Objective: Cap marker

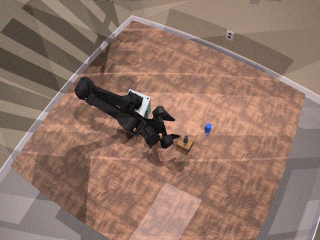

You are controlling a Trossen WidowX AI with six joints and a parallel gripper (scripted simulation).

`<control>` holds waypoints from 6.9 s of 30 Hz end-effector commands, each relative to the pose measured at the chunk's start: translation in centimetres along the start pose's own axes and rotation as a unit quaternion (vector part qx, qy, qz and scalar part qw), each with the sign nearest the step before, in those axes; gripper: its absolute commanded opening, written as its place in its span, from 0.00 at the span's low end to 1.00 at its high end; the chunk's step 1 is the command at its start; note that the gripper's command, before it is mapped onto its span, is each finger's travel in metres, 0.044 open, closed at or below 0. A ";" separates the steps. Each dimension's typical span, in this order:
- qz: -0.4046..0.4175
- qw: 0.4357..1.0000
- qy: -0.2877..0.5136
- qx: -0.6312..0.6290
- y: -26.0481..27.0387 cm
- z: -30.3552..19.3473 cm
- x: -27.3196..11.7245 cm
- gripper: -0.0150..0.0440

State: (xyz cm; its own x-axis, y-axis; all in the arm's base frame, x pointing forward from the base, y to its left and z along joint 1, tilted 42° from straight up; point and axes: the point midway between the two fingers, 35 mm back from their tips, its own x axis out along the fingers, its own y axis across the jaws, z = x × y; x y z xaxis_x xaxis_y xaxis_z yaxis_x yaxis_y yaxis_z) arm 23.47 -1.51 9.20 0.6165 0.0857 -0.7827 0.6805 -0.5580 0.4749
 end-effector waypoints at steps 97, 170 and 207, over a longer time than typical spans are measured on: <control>-0.465 -0.012 -0.030 -0.885 -1.1 -3.5 22.2 0.67; -0.466 -0.012 -0.029 -0.884 2.1 -6.9 9.3 0.25; -0.467 -0.013 -0.028 -0.884 3.1 -3.7 5.9 0.25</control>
State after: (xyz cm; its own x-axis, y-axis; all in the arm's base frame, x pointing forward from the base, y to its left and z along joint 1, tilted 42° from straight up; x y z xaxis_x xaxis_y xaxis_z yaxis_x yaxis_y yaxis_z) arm 30.64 0.82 7.89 0.0647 -0.6635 -0.7454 -0.6740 0.5218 -0.5229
